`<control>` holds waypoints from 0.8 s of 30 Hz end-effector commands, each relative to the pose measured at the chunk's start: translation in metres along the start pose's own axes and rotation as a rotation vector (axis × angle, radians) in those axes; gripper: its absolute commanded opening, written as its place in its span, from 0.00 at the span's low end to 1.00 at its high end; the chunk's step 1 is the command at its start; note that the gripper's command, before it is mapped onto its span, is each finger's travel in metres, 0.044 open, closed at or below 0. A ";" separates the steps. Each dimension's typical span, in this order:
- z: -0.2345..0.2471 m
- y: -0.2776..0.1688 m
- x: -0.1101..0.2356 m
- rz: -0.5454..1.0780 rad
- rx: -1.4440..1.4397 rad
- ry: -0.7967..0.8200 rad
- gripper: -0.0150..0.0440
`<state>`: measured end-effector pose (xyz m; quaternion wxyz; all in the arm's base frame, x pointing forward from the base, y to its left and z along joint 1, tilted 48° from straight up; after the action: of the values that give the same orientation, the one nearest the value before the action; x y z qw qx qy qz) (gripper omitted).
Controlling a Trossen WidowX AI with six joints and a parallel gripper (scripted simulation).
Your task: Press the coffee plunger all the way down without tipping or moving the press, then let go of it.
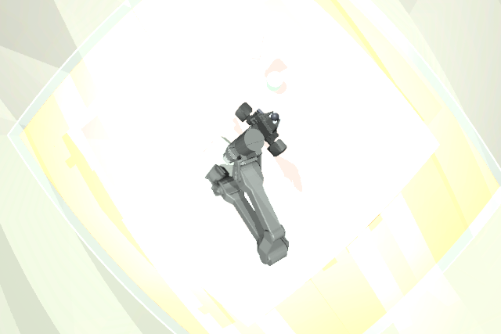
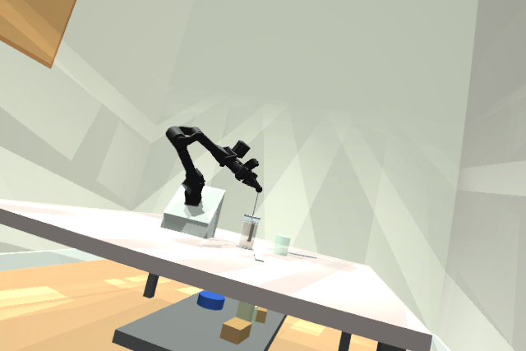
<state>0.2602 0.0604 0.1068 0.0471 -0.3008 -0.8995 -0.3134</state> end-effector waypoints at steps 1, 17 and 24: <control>0.003 -0.005 -0.004 0.006 0.002 0.006 0.45; 0.014 -0.022 -0.021 0.016 -0.001 0.015 0.45; 0.017 -0.030 -0.029 0.017 -0.002 0.017 0.45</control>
<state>0.2735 0.0494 0.0850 0.0425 -0.2936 -0.8957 -0.3312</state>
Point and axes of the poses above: the point midway between the two fingers, 35 mm back from their tips, its own x axis back along the fingers, its own z axis across the jaws, y = z × x, the point moved 1 cm from there along x, back along the fingers, and after that the axes turned 6 degrees about x, right-handed, at the moved point
